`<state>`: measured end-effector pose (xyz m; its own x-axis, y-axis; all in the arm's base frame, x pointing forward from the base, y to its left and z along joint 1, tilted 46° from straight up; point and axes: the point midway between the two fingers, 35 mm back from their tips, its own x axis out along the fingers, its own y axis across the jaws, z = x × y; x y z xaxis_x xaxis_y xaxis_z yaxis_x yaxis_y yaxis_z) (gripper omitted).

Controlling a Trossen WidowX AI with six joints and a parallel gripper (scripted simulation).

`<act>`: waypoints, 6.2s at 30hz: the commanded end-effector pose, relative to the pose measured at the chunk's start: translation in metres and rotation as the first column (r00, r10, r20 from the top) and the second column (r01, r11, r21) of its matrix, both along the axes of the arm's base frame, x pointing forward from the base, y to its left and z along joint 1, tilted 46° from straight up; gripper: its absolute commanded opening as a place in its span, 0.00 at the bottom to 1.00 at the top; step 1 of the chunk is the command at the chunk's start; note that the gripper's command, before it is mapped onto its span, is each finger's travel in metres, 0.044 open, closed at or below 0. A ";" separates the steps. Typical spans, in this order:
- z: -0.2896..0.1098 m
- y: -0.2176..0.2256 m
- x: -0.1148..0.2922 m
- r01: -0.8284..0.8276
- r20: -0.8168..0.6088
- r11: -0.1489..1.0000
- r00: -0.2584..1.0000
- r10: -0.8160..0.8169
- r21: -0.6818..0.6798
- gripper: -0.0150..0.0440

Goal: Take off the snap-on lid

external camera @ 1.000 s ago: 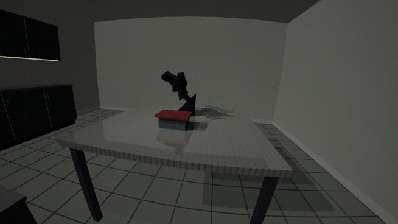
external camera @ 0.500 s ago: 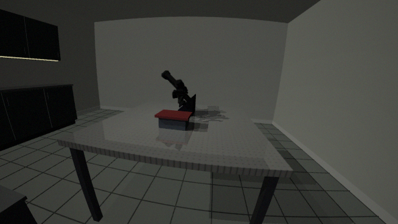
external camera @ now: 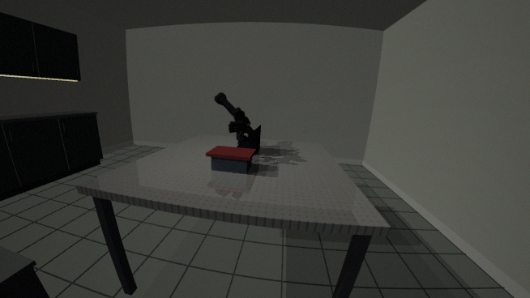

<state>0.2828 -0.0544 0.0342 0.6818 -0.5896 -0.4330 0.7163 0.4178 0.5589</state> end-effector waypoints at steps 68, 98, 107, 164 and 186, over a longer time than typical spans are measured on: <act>-0.021 -0.031 0.036 -0.004 0.006 1.000 1.000 0.004 -0.006 0.25; -0.017 -0.027 0.036 -0.004 0.006 1.000 1.000 0.004 -0.005 0.25; -0.016 -0.025 0.036 -0.004 0.006 1.000 1.000 0.004 -0.005 0.25; -0.013 -0.022 0.039 -0.004 0.003 1.000 1.000 0.005 -0.007 0.25; -0.013 -0.023 0.040 -0.004 0.003 1.000 1.000 0.005 -0.007 0.25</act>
<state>0.3226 -0.0771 0.0220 0.6855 -0.5912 -0.4249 0.7121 0.4229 0.5604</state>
